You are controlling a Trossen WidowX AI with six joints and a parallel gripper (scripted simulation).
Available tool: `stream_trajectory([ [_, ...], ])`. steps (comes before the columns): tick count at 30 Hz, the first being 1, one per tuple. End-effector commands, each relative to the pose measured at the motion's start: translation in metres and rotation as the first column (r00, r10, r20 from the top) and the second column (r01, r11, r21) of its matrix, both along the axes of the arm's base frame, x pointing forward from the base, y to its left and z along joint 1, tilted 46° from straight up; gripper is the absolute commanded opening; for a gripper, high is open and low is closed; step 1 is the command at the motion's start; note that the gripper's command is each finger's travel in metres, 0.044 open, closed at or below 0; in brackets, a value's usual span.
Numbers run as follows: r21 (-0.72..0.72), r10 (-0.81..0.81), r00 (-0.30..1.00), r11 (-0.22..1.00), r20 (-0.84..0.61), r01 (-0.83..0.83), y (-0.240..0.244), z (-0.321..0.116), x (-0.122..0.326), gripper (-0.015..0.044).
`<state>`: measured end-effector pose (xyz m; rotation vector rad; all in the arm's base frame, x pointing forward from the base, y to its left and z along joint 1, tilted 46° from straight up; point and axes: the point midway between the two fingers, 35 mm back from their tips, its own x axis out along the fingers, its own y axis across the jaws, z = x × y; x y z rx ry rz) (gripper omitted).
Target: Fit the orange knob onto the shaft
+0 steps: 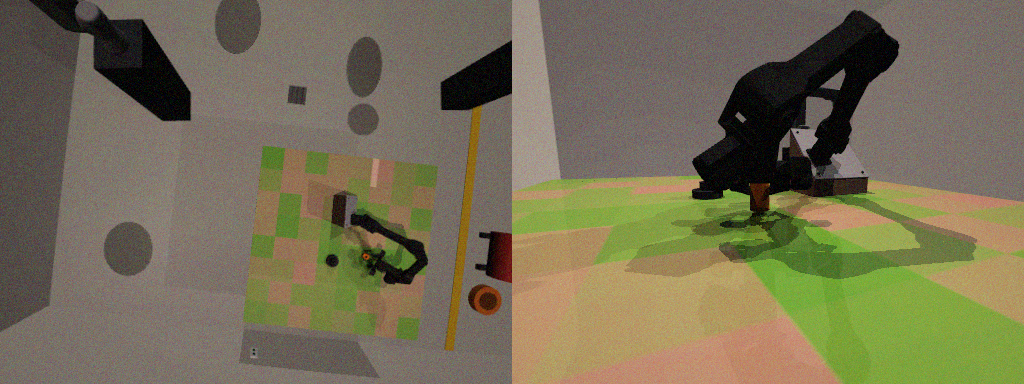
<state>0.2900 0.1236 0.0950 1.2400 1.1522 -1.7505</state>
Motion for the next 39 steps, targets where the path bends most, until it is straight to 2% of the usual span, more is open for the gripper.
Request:
stream_trajectory([
  [1,-0.063,0.013,1.000,0.998,-0.024,-0.014,0.0030,0.0015,0.0027,0.0179],
  [18,-0.063,0.013,1.000,0.998,-0.023,-0.014,0.0077,0.0074,0.0064,0.0179],
  [21,-0.065,0.020,1.000,0.998,-0.025,-0.021,0.0060,0.0055,0.0052,0.0258],
  [39,-0.065,0.020,1.000,0.998,-0.025,-0.021,0.0060,0.0055,0.0052,0.0260],
])
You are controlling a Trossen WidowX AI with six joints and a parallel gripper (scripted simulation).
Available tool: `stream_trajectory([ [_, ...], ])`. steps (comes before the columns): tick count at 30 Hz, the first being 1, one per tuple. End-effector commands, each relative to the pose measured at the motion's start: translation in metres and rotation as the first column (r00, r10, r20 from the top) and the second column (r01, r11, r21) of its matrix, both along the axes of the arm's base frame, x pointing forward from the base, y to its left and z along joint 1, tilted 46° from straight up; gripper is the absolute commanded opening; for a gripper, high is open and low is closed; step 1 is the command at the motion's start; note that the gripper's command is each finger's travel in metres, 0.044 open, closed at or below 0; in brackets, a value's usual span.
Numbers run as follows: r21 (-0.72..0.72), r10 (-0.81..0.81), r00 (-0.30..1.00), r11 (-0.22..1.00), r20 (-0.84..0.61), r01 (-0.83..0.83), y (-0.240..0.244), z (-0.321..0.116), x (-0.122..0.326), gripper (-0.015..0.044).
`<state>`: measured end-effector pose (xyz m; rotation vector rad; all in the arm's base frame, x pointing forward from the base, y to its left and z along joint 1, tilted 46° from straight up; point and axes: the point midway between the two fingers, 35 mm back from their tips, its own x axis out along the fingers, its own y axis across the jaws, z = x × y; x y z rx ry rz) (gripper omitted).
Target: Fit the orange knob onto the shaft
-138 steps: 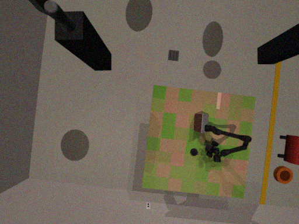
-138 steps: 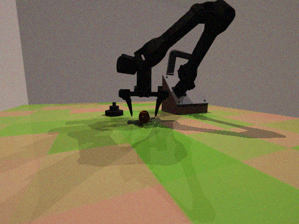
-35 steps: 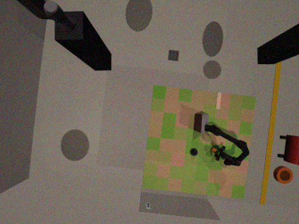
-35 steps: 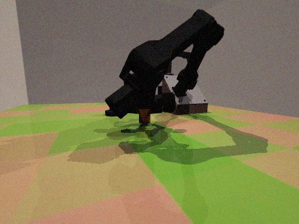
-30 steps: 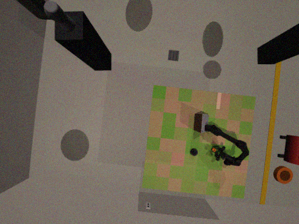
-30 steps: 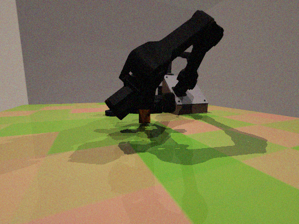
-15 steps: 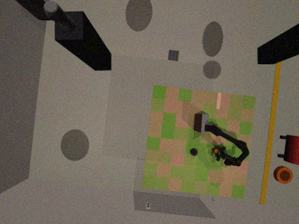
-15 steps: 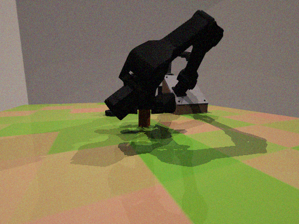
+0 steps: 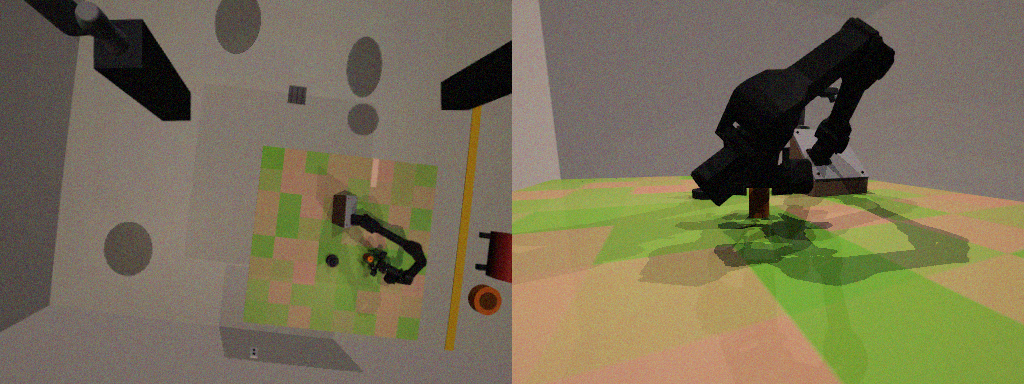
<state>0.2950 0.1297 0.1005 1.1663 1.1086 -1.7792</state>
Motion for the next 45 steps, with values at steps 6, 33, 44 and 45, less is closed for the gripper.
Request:
stream_trajectory([
  [6,0.001,0.000,1.000,1.000,0.001,0.000,0.000,0.000,0.000,0.0260],
  [33,0.766,-0.364,0.915,0.634,0.176,0.105,-0.069,0.062,-0.008,0.0440],
  [44,0.793,-0.387,0.900,0.603,0.198,0.085,-0.074,0.067,-0.009,0.0440],
  [45,0.793,-0.377,0.902,0.605,0.209,0.069,-0.074,0.067,-0.009,0.0440],
])
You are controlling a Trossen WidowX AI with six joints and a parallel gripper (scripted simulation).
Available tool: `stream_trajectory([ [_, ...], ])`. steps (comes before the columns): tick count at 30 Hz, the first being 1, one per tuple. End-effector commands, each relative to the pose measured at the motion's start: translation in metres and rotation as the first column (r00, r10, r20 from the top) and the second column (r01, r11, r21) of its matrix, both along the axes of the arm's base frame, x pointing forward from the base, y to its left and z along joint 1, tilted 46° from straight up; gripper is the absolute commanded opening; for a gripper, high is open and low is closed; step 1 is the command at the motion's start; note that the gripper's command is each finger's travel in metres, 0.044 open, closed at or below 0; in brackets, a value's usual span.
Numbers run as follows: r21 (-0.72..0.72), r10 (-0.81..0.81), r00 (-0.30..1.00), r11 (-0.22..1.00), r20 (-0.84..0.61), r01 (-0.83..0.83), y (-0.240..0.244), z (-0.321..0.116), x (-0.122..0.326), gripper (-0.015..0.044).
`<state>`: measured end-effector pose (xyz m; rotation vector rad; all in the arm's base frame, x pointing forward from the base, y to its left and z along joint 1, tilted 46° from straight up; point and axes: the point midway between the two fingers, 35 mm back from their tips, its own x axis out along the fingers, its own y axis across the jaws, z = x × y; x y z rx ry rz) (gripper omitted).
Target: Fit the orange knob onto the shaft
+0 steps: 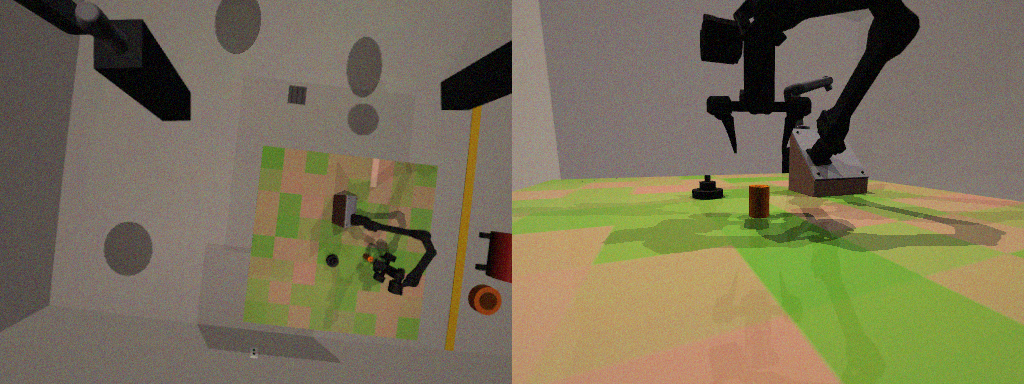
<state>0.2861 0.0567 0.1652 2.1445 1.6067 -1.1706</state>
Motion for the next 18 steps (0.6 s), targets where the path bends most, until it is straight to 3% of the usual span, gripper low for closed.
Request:
stream_trajectory([
  [1,-0.002,0.042,0.997,0.999,0.058,-0.042,-0.0005,0.0019,0.0000,0.0440],
  [4,-0.054,0.231,0.941,0.973,0.245,-0.225,-0.0003,0.0017,0.0000,0.0440],
  [8,-0.184,0.476,0.744,0.877,0.469,-0.445,0.0000,0.0014,0.0001,0.0440],
  [13,-0.409,0.691,0.347,0.681,0.634,-0.608,0.0004,0.0011,0.0001,0.0440],
  [18,-0.653,0.759,-0.129,0.444,0.638,-0.614,0.0007,0.0008,0.0002,0.0440],
])
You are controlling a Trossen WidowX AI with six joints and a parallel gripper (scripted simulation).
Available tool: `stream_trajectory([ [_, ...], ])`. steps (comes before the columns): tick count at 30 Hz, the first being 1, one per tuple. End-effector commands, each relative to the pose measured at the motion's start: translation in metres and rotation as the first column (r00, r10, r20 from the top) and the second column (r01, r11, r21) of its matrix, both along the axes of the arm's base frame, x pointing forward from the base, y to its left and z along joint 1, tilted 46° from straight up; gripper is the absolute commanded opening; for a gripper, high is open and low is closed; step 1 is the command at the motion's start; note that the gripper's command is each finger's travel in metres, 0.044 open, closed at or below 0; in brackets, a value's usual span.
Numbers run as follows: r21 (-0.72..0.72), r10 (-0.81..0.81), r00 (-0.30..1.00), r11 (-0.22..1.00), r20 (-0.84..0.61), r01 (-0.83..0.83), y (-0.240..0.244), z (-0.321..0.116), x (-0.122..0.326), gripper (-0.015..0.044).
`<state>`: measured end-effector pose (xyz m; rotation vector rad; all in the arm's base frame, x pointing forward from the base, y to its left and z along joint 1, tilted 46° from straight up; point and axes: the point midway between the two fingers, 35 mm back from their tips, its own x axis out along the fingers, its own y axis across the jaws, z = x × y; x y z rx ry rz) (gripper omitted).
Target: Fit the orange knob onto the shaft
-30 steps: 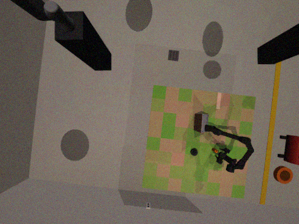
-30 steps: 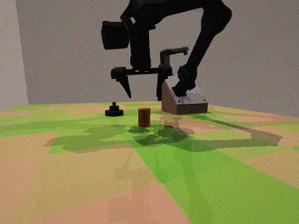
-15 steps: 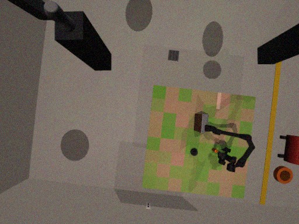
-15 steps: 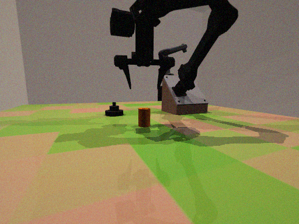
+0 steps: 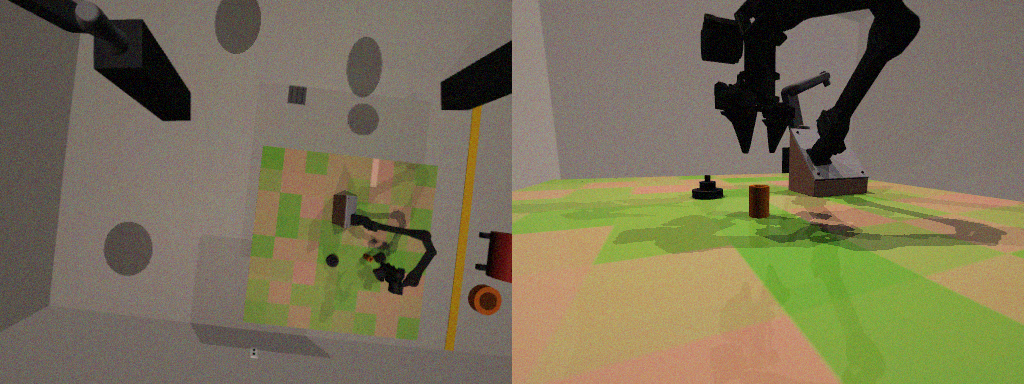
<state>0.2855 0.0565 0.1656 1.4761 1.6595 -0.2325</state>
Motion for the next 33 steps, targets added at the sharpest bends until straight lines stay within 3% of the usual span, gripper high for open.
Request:
stream_trajectory([
  [1,-0.219,0.520,0.692,0.850,0.501,-0.480,0.001,0.000,0.001,0.0440],
  [3,-0.246,0.552,0.645,0.827,0.528,-0.506,0.001,0.000,0.001,0.0440],
  [19,-0.246,0.552,0.645,0.827,0.528,-0.506,0.001,0.000,0.001,0.0440],
  [33,-0.245,0.551,0.645,0.827,0.530,-0.506,0.036,-0.033,0.005,0.0440],
])
